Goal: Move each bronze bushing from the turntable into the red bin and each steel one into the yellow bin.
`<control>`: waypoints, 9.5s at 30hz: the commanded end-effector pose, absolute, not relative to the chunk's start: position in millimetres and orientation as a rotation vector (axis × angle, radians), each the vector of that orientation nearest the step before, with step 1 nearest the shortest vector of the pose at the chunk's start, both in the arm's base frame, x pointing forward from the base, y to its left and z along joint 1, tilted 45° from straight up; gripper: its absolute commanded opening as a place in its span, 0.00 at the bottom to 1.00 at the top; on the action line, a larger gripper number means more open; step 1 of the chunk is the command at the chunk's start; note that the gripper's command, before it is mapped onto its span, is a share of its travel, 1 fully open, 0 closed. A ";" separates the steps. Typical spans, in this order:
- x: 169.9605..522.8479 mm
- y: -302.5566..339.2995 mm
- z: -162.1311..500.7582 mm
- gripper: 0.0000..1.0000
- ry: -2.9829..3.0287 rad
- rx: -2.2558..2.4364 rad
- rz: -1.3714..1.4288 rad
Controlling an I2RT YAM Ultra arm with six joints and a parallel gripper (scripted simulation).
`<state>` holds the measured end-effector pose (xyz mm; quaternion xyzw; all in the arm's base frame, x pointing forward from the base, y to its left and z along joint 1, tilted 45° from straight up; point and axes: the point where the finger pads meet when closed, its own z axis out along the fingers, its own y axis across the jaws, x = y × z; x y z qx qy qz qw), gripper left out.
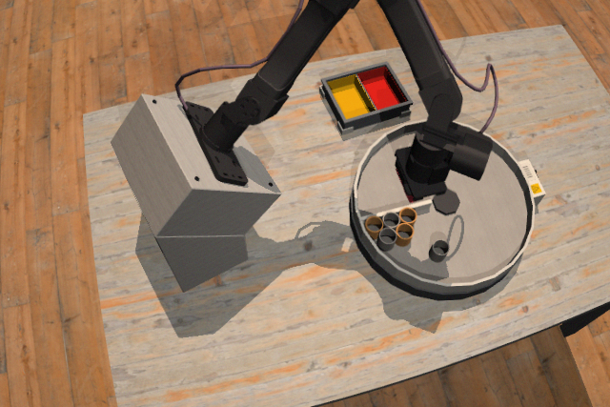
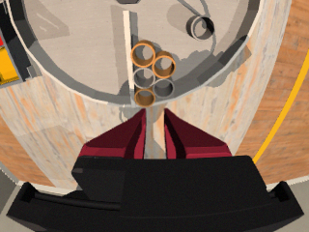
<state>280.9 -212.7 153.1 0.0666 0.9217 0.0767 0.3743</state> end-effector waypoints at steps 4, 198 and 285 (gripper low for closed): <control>278.4 -215.2 163.6 0.17 2.330 0.174 0.171; 315.7 -231.1 61.2 0.14 2.344 0.179 0.183; 318.4 -235.7 65.7 0.14 2.335 0.172 0.180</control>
